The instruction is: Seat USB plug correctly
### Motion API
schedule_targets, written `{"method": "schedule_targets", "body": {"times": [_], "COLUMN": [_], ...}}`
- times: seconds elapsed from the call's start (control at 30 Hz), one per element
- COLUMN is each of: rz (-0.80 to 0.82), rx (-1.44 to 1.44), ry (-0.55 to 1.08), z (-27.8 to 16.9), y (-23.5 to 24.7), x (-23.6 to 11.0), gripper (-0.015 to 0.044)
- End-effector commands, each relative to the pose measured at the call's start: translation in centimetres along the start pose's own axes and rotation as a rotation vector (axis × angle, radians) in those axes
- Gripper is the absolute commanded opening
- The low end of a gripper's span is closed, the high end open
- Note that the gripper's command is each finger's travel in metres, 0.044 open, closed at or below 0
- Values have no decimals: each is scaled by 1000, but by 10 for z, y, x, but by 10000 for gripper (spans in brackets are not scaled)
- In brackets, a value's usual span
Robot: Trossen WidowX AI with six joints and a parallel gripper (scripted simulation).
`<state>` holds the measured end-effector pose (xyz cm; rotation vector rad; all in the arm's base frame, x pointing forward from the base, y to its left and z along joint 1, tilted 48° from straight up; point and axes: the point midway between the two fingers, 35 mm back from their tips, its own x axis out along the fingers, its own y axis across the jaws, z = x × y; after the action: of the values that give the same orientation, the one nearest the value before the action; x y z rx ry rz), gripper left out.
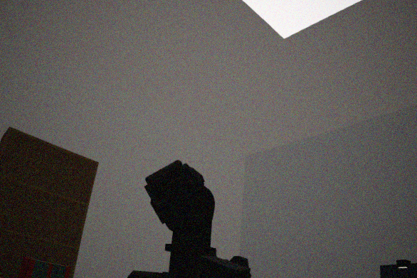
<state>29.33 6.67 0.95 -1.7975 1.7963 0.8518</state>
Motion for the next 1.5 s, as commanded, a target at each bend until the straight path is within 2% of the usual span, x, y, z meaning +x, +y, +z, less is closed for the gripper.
{"method": "schedule_targets", "body": {"times": [0.0,1.47], "rz": [0,-2], "rx": [-2,20], "ry": [-7,-39], "z": [1,4], "y": [0,0], "x": [0,6], "gripper": [0,0]}}
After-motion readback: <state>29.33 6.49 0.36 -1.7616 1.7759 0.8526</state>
